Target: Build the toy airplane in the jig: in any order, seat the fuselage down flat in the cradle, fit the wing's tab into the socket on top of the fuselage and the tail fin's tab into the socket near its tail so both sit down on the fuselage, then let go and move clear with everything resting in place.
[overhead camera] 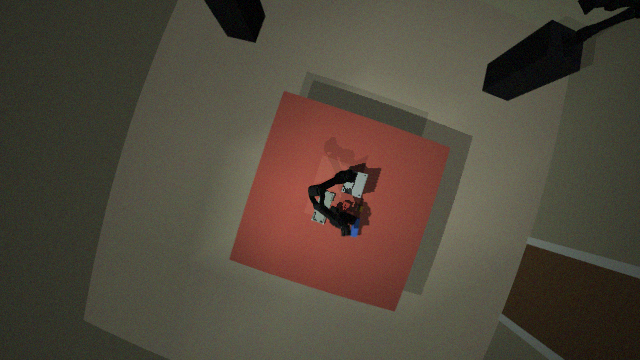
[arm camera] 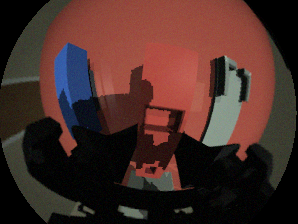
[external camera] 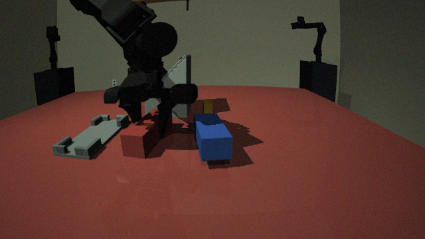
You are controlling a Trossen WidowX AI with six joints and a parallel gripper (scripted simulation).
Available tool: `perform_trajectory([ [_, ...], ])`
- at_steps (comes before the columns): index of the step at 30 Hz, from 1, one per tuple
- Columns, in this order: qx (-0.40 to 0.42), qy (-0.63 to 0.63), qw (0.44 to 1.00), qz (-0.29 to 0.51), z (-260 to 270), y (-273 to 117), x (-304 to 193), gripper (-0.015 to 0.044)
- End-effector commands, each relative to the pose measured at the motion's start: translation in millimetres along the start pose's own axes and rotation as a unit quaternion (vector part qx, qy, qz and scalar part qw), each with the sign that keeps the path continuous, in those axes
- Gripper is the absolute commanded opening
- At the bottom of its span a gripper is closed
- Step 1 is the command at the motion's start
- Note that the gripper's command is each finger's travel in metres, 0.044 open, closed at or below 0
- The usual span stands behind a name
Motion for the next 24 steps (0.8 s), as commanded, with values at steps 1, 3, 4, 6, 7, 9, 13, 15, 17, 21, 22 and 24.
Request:
perform_trajectory([
  [1, -0.001, -0.001, 1.0, -0.001, 0, 0, 0, 0.0111],
  [3, -0.001, -0.001, 1.0, -0.001, 0, -2, 1, 0.0059],
  [4, 0.0, -0.001, 1.0, -0.002, 1, -4, 1, 0.0032],
  [6, 0.001, -0.002, 1.0, -0.002, 1, -9, 2, 0.0],
  [7, 0.001, -0.002, 1.0, -0.002, 2, -12, 3, 0.0],
  [9, 0.002, -0.002, 1.0, -0.002, 2, -18, 4, 0.0],
  [13, 0.003, -0.002, 1.0, -0.002, 4, -30, 5, 0.0],
  [15, 0.004, -0.002, 1.0, -0.002, 4, -36, 6, 0.0],
  [17, 0.004, -0.002, 1.0, -0.002, 4, -42, 6, 0.0],
  [21, 0.005, -0.002, 1.0, -0.001, 5, -54, 7, 0.0],
  [22, 0.005, -0.002, 1.0, -0.001, 5, -57, 7, 0.0],
  [24, 0.005, -0.002, 1.0, -0.001, 5, -63, 7, 0.0],
])
Point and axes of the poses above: the point midway between the two fingers, 35 mm back from their tips, its own y axis out along the fingers, its own z axis across the jaws, x = y × z, the point moved 8 cm from there along -y, back along the fingers
